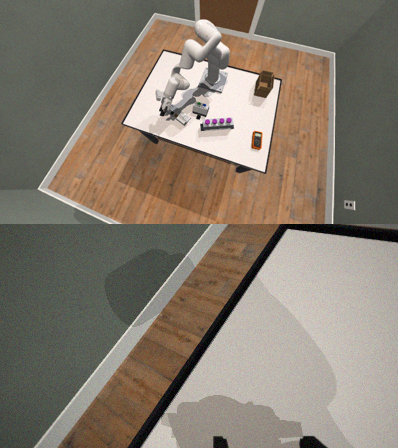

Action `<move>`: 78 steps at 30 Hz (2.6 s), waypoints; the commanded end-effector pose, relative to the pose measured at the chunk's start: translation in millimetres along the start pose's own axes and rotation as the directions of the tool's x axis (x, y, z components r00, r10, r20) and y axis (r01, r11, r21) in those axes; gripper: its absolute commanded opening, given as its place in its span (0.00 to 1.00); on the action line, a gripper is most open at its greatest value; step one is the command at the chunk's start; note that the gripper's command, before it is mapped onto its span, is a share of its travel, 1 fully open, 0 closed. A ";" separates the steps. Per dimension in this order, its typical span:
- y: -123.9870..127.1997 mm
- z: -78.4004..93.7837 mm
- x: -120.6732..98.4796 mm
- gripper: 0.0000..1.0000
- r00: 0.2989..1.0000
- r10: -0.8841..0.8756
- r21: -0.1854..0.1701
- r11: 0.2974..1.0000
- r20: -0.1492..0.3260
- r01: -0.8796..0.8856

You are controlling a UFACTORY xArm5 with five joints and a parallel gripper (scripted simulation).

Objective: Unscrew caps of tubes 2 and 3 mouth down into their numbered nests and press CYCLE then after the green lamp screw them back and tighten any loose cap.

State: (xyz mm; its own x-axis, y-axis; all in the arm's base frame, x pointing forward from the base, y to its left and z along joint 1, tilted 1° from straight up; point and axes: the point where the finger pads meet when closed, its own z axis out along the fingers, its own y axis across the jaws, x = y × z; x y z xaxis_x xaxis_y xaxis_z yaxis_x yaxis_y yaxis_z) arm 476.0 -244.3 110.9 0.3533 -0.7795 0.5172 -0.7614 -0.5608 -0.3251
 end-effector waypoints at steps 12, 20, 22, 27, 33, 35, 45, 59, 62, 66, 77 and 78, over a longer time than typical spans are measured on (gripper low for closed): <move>-47.0 -21.2 -24.2 0.46 0.968 -0.199 -0.002 0.979 0.150 0.202; -59.8 -30.9 -33.5 0.46 0.948 -0.255 0.004 0.966 0.191 0.259; -63.0 -33.8 -36.1 0.46 0.937 -0.281 0.008 0.958 0.209 0.285; -73.6 -44.2 -44.9 0.46 0.909 -0.335 0.019 0.940 0.248 0.341; -86.0 -59.2 -56.6 0.46 0.860 -0.412 0.039 0.907 0.303 0.420; -90.0 -64.7 -60.8 0.46 0.856 -0.416 0.041 0.904 0.306 0.425; -102.2 -86.0 -75.3 0.46 0.776 -0.510 0.077 0.850 0.372 0.522; -117.1 -125.0 -99.0 0.46 0.670 -0.602 0.127 0.777 0.435 0.616; -118.2 -129.3 -101.4 0.46 0.645 -0.620 0.139 0.760 0.447 0.635; -121.2 -142.4 -108.5 0.46 0.613 -0.641 0.154 0.738 0.461 0.657; -125.7 -178.1 -126.1 0.46 0.490 -0.710 0.213 0.653 0.506 0.726; -125.9 -179.8 -126.9 0.46 0.490 -0.710 0.213 0.653 0.506 0.726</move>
State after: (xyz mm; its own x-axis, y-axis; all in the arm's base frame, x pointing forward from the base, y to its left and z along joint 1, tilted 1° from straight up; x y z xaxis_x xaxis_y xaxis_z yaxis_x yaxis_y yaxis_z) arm 438.9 -36.9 216.5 0.9808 -0.1641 0.1052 -0.1641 -0.9864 -0.0086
